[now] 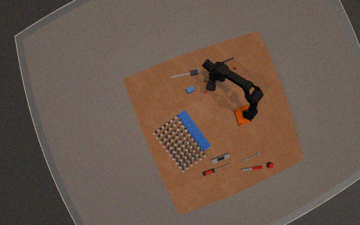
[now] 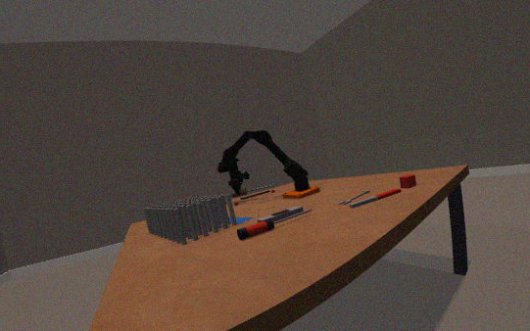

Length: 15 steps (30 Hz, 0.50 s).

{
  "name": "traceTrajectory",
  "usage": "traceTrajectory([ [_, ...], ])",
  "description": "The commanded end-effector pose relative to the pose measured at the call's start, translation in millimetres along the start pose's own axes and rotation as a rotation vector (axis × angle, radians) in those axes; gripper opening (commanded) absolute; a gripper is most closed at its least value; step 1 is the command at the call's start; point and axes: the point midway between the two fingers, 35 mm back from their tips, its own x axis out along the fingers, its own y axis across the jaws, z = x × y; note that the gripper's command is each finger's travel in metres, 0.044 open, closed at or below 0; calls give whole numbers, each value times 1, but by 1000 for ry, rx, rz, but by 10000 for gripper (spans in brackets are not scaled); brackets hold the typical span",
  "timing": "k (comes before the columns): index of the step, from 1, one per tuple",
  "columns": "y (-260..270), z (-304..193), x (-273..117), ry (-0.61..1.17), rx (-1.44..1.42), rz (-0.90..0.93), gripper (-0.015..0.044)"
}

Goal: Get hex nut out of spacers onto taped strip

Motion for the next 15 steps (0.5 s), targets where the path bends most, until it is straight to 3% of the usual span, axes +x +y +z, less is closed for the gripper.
traceTrajectory([
  [1, 0, -1, -21, 19, -5, 12, 0],
  [15, 7, 20, -18, 13, -296, 14, 0],
])
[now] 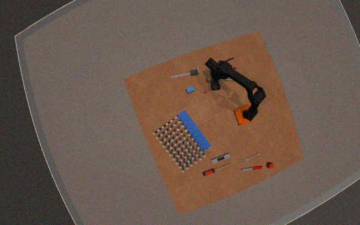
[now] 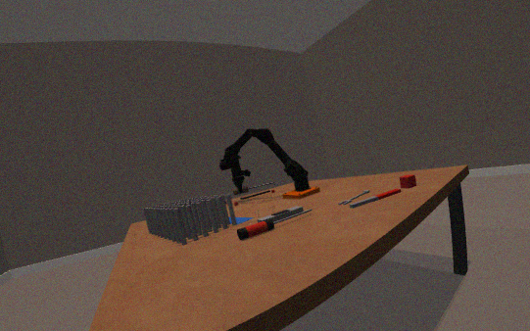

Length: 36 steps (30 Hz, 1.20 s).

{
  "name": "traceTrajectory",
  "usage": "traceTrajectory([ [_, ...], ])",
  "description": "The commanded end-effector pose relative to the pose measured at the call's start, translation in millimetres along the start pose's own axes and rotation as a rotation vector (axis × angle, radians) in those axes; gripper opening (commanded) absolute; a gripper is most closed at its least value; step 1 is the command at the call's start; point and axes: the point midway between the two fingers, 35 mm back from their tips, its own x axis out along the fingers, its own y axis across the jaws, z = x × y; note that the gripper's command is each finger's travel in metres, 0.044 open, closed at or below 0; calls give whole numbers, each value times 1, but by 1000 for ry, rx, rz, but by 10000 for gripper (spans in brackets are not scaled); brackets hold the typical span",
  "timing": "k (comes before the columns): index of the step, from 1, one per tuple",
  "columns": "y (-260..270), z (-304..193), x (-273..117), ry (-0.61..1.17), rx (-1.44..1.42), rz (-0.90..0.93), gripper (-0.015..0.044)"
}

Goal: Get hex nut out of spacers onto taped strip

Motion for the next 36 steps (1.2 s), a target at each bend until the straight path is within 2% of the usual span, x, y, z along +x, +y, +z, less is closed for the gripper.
traceTrajectory([
  [1, 2, 9, -4, 7, -120, 11, 0],
  [8, 2, 24, -1, 4, -314, 10, 0],
  [18, 2, 24, 2, 3, -318, 10, 0],
  [36, 3, 23, 31, 4, -316, 9, 0],
])
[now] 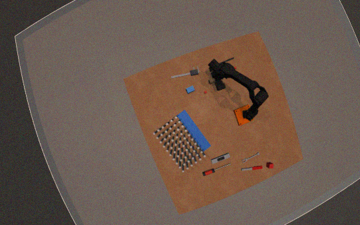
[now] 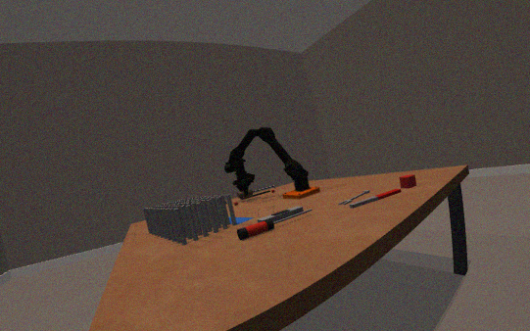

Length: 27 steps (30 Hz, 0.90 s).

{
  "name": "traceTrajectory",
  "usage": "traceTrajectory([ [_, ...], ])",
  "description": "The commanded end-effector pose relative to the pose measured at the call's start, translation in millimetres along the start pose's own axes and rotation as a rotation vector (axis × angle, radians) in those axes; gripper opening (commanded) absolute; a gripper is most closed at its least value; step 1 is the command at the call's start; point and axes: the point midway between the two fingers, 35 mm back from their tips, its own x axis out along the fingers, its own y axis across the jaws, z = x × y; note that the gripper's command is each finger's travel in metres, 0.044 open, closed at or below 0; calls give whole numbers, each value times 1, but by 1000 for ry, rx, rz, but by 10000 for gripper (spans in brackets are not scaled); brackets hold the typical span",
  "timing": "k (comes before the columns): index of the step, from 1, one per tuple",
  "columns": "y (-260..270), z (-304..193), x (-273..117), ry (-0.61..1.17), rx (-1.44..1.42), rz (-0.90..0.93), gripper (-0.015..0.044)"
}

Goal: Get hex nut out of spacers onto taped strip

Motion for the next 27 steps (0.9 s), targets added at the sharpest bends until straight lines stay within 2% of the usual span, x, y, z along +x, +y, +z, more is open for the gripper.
traceTrajectory([
  [1, 0, 0, 7, -1, 1, 1, 0],
  [19, -1, 0, 35, 1, 3, 1, 0],
  [27, -1, 0, 36, 1, 1, 5, 0],
])
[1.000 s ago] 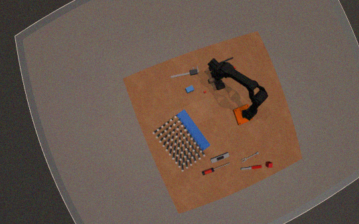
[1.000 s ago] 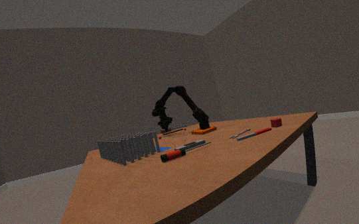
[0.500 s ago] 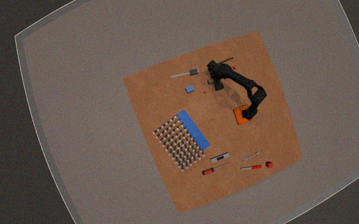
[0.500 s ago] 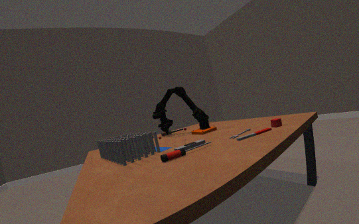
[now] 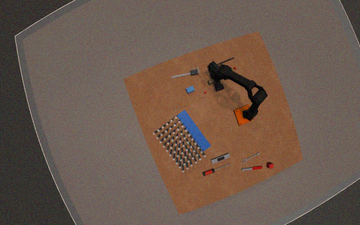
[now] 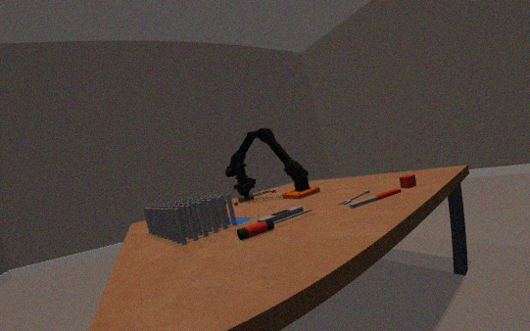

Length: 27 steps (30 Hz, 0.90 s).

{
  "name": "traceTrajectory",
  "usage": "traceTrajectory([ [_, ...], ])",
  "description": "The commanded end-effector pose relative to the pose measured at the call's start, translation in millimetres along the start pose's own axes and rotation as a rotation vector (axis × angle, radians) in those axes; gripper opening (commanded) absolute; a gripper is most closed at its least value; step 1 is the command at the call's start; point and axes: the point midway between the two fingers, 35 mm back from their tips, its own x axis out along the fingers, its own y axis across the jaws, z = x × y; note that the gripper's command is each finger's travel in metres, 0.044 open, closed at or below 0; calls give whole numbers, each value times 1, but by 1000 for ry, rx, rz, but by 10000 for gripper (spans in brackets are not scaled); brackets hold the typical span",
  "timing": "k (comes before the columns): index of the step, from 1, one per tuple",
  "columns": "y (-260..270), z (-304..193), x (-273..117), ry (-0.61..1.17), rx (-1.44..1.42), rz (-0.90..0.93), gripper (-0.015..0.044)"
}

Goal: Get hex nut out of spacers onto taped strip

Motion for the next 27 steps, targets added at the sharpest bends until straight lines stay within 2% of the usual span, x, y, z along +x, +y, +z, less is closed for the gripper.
traceTrajectory([
  [1, -1, 0, 5, 0, 0, -2, 0],
  [27, -1, 0, 5, 9, -2, 22, 0],
])
